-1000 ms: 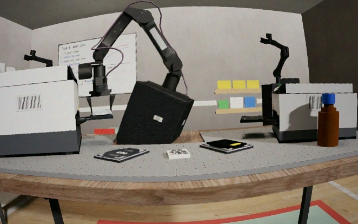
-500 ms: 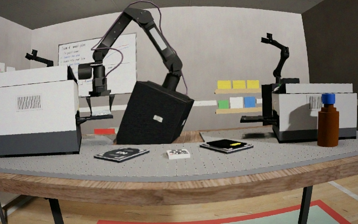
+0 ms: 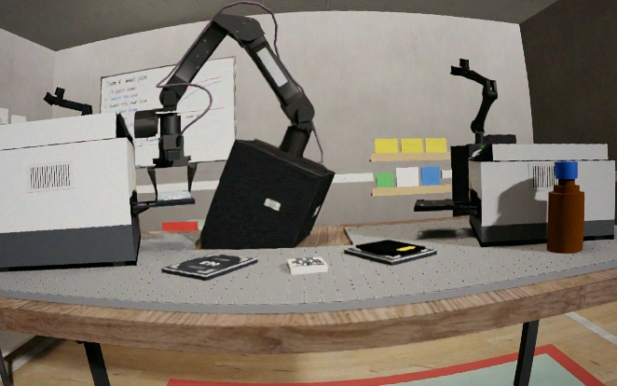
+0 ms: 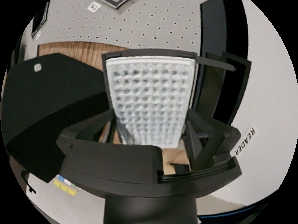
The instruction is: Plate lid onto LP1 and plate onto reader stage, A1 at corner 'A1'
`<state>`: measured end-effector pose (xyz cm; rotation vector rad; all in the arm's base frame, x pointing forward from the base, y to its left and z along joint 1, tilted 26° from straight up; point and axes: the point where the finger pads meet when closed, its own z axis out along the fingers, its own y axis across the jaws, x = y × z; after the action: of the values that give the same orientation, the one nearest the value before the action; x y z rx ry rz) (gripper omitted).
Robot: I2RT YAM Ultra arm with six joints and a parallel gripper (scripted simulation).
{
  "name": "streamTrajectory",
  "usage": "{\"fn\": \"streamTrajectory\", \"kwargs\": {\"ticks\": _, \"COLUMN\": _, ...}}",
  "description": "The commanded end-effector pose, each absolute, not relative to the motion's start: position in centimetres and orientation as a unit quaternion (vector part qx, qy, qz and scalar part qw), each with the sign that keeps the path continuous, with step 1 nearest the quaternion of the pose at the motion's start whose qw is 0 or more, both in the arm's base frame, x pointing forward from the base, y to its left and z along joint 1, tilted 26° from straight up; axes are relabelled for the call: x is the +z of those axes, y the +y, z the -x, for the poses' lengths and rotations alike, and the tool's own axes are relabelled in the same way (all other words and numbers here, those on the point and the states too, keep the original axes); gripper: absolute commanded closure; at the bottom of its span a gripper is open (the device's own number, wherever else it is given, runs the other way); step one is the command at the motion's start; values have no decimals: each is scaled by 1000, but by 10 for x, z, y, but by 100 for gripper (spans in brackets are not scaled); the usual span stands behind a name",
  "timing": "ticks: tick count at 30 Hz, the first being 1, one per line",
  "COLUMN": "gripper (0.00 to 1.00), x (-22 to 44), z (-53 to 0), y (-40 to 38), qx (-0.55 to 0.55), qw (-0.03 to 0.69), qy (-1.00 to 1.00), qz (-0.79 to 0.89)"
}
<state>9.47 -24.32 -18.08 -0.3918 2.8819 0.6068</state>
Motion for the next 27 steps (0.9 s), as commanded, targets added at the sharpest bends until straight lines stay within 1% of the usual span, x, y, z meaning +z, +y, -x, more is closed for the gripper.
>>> {"fn": "streamTrajectory", "kwargs": {"ticks": 1, "gripper": 14, "x": -179, "z": -96, "y": -247, "qx": 197, "qw": 89, "qy": 968, "qz": 130}}
{"fn": "streamTrajectory", "kwargs": {"ticks": 16, "gripper": 14, "x": -177, "z": -98, "y": -242, "qx": 197, "qw": 92, "qy": 968, "qz": 128}}
{"fn": "streamTrajectory", "kwargs": {"ticks": 17, "gripper": 14, "x": -173, "z": -101, "y": -256, "qx": 186, "qw": 93, "qy": 969, "qz": 130}}
{"fn": "streamTrajectory", "kwargs": {"ticks": 25, "gripper": 14, "x": -172, "z": -102, "y": -257, "qx": 185, "qw": 93, "qy": 970, "qz": 130}}
{"fn": "streamTrajectory", "kwargs": {"ticks": 26, "gripper": 0, "x": -179, "z": -96, "y": -246, "qx": 197, "qw": 89, "qy": 968, "qz": 130}}
{"fn": "streamTrajectory", "kwargs": {"ticks": 27, "gripper": 0, "x": -179, "z": -96, "y": -246, "qx": 197, "qw": 89, "qy": 968, "qz": 130}}
